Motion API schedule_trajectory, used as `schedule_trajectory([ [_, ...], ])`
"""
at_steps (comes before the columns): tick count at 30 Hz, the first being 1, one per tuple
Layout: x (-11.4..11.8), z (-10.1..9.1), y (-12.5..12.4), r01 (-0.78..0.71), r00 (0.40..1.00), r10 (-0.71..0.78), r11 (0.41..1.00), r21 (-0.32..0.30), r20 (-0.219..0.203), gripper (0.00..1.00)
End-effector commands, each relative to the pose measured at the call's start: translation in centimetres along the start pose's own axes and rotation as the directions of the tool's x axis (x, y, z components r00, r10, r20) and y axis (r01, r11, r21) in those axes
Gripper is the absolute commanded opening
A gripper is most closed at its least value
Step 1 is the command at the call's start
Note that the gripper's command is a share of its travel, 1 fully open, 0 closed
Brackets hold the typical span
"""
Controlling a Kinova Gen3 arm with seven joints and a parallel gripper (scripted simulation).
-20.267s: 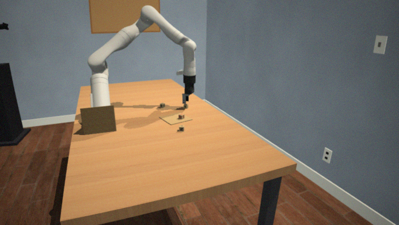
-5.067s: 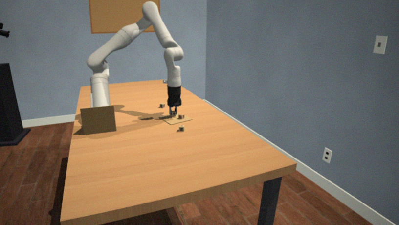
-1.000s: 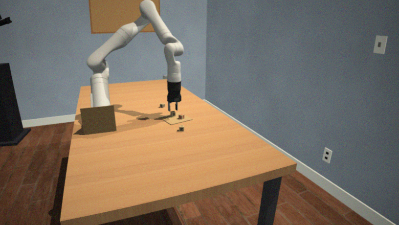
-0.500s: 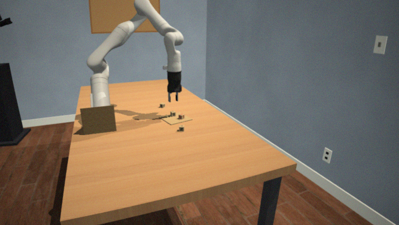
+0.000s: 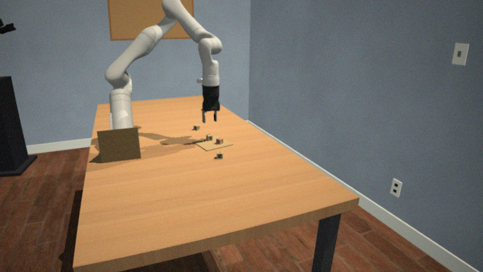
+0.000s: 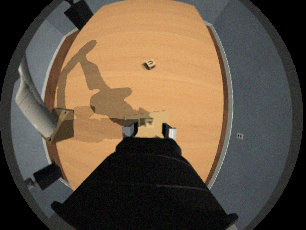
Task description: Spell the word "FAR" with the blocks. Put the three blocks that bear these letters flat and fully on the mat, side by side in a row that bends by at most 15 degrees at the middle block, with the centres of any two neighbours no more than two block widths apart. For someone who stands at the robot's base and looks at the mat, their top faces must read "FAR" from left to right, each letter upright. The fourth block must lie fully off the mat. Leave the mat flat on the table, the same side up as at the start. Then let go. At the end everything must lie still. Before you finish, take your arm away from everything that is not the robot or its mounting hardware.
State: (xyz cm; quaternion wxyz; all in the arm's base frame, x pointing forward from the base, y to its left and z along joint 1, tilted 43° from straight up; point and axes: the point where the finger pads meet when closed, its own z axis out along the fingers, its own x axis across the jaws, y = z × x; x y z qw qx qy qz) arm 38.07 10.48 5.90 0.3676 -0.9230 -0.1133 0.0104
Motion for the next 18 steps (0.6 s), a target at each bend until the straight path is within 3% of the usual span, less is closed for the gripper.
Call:
schedule_trajectory([
  [1,-0.03,-0.37,0.09,-0.004,1.0,0.004,1.0,-0.001,0.0,1.0],
  [18,-0.04,-0.33,0.15,0.017,1.0,-0.017,1.0,-0.001,0.001,1.0],
])
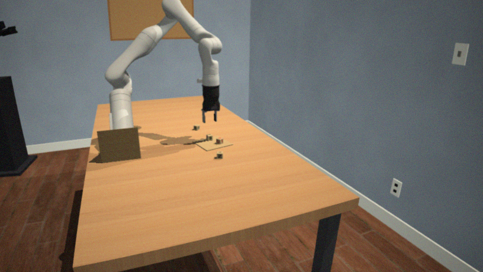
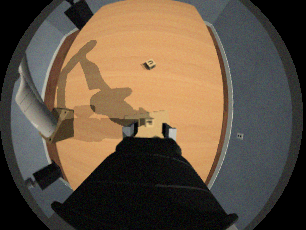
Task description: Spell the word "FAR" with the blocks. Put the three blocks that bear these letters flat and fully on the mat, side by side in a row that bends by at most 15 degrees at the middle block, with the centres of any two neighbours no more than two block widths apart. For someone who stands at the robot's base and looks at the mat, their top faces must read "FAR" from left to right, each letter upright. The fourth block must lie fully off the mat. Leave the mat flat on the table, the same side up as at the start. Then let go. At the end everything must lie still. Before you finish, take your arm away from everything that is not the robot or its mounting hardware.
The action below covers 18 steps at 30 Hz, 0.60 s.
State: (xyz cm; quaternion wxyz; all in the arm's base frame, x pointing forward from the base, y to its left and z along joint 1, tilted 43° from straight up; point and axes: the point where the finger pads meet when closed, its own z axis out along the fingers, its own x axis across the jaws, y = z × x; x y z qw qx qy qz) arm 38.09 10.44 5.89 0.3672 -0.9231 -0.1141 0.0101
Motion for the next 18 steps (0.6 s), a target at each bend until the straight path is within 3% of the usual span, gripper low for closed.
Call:
schedule_trajectory([
  [1,-0.08,-0.28,0.13,0.022,1.0,-0.022,1.0,0.0,0.002,1.0],
  [13,-0.43,-0.03,0.37,0.172,0.985,-0.172,0.985,0.006,0.013,1.0],
  [18,-0.7,0.14,0.6,0.303,0.953,-0.303,0.953,0.012,0.02,1.0],
])
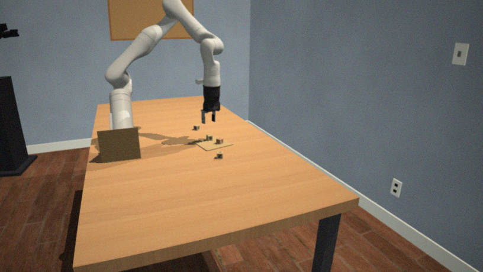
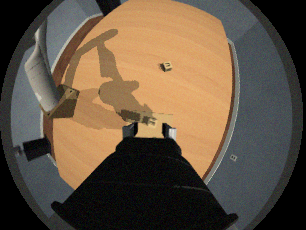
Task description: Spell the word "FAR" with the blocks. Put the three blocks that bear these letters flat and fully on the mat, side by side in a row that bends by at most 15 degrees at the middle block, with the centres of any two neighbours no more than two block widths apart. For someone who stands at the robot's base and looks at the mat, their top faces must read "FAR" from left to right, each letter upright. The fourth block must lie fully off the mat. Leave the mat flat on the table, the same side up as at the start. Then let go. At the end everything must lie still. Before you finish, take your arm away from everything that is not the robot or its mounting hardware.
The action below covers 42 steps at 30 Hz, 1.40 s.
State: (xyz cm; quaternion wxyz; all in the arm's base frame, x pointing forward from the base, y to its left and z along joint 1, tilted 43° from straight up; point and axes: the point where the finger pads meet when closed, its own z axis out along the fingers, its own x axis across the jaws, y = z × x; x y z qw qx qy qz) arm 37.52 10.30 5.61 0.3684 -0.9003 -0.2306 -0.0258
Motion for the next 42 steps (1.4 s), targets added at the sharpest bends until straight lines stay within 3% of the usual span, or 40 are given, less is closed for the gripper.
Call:
schedule_trajectory([
  [1,-0.3,0.0,0.4,0.092,0.996,-0.092,0.996,0.001,0.004,1.0],
  [10,-1.1,0.2,1.5,0.423,0.906,-0.424,0.906,0.007,0.021,1.0],
  [12,-1.1,0.2,1.5,0.423,0.906,-0.424,0.906,0.007,0.021,1.0],
  [14,-1.0,0.4,1.7,0.5,0.866,-0.5,0.866,0.009,0.019,1.0],
  [20,-1.1,0.5,2.5,0.717,0.696,-0.718,0.696,0.017,0.019,1.0],
  [27,-0.8,0.6,3.7,0.899,0.438,-0.899,0.438,0.017,0.013,1.0],
  [29,-0.8,0.6,3.7,0.899,0.438,-0.899,0.438,0.017,0.013,1.0],
  [37,0.0,0.5,5.1,0.991,0.133,-0.991,0.133,0.008,0.011,1.0],
  [42,0.6,0.4,5.8,1.0,-0.027,-1.0,-0.027,0.001,0.014,1.0],
])
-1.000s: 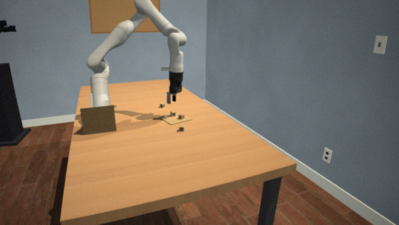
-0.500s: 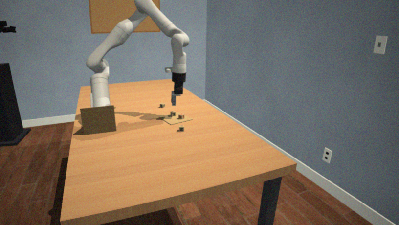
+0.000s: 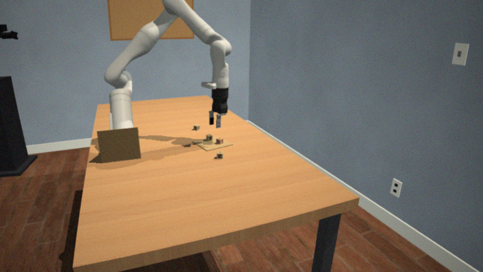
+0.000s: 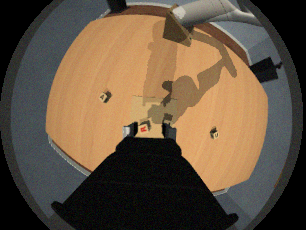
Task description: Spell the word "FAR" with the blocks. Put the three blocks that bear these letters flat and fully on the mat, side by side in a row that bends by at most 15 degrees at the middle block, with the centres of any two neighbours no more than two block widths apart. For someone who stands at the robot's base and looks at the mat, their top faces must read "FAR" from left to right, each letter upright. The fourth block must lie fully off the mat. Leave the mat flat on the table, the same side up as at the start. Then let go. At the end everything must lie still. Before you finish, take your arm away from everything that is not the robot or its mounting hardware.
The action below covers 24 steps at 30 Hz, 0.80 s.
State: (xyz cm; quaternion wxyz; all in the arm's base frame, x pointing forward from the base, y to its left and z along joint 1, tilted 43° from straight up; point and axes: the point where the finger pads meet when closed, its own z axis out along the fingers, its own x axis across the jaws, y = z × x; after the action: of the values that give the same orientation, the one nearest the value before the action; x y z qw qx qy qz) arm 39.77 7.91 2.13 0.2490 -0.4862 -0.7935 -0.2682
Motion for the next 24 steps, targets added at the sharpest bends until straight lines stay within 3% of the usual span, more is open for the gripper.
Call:
schedule_trajectory([
  [1,-1.1,-0.3,0.5,0.089,0.996,-0.089,0.996,-0.014,0.013,1.0],
  [14,-2.0,-0.5,1.4,0.282,0.959,-0.281,0.959,-0.024,0.024,1.0],
  [24,-2.0,-0.5,1.5,0.3,0.954,-0.299,0.954,-0.025,0.026,1.0],
])
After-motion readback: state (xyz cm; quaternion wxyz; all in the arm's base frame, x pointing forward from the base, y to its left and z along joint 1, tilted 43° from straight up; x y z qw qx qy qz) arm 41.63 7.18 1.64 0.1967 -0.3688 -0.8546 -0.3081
